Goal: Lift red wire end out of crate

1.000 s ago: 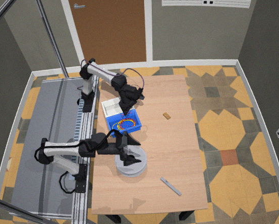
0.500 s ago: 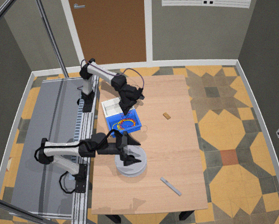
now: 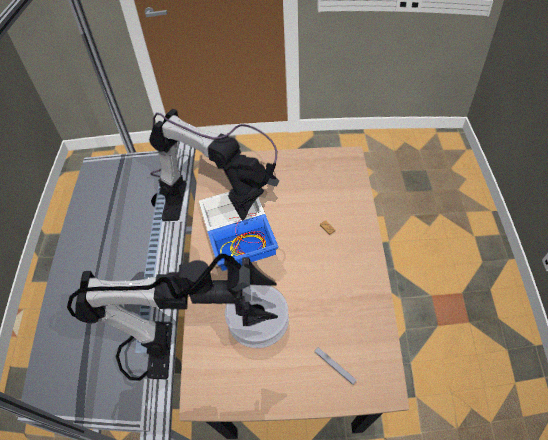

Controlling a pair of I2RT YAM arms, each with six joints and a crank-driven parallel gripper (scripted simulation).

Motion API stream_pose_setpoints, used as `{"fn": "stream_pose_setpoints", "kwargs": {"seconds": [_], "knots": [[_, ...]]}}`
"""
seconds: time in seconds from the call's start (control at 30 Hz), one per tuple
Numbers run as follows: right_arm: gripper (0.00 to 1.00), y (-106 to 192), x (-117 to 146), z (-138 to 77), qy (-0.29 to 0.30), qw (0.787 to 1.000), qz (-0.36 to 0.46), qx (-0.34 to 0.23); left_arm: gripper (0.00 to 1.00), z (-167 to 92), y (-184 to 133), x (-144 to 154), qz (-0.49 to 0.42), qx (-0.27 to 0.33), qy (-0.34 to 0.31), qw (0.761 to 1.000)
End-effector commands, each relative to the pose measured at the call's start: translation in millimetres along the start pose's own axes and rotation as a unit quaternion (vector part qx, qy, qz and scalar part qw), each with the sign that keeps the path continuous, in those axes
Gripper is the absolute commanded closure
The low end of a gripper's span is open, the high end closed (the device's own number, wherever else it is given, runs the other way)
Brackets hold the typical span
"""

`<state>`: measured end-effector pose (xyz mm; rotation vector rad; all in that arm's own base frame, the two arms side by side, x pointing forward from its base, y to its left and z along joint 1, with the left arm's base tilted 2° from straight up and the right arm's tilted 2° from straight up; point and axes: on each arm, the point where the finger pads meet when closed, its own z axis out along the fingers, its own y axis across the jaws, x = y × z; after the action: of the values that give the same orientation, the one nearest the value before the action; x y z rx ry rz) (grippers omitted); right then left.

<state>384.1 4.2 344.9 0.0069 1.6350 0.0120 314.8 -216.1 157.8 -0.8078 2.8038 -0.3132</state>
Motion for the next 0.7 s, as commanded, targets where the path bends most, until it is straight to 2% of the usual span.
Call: {"fn": "stream_pose_setpoints", "kwargs": {"seconds": [0.0,0.4,0.47,0.67], "knots": [[0.00,-2.0,-15.4,-2.7,-0.032,0.999,-0.006,-0.001,1.00,-13.4,-10.1,0.2,0.002,0.038,-0.012,0.999],[0.00,-2.0,-15.4,-2.7,-0.032,0.999,-0.006,-0.001,1.00,-64.5,-18.7,-5.1,0.001,0.126,-0.051,0.991],[0.00,-2.0,-15.4,-2.7,-0.032,0.999,-0.006,-0.001,1.00,-64.5,-18.7,-5.1,0.001,0.126,-0.051,0.991],[0.00,-2.0,-15.4,-2.7,-0.032,0.999,-0.006,-0.001,1.00,-99.4,-24.6,-8.7,0.001,0.186,-0.078,0.979]]}}
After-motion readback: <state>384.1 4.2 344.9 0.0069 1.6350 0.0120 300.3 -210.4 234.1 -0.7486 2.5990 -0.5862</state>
